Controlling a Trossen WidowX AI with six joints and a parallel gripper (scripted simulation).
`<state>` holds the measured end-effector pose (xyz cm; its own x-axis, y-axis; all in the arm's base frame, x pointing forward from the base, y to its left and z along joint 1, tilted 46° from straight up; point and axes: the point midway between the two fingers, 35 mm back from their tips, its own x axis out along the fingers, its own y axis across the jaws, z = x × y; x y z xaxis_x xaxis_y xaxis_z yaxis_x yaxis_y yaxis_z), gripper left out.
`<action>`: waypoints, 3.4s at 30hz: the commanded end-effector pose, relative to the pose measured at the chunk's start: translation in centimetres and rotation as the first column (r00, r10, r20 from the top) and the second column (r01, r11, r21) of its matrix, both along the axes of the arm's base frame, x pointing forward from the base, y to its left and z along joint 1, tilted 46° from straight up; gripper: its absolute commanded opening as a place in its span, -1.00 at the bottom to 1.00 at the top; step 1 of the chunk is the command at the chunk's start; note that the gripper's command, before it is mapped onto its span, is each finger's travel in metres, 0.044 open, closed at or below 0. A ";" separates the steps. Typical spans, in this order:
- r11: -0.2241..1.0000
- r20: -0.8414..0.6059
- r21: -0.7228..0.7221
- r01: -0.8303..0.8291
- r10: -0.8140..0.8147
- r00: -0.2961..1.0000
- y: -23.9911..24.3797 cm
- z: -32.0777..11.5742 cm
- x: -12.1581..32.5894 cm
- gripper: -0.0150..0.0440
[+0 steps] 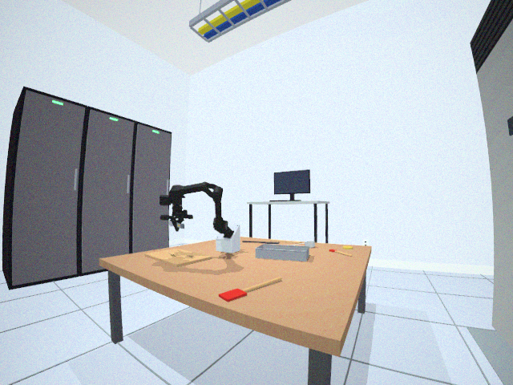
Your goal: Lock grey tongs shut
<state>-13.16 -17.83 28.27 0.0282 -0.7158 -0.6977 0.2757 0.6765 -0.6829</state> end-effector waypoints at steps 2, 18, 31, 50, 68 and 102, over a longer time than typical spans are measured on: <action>1.000 -0.001 -0.003 -0.003 0.003 1.000 -0.4 -0.3 -0.1 -1.00; 1.000 -0.002 0.004 -0.006 0.006 1.000 -2.2 -2.1 -0.5 -1.00; 1.000 -0.003 0.005 -0.006 0.006 1.000 -3.8 -3.6 -0.6 -1.00; 1.000 -0.003 -0.001 -0.005 0.005 1.000 -6.1 -5.7 -0.3 -1.00; 1.000 0.001 -0.014 -0.002 0.002 1.000 -8.1 -7.5 0.4 -1.00; 1.000 0.004 0.016 -0.016 0.016 1.000 -8.0 -5.8 4.2 1.00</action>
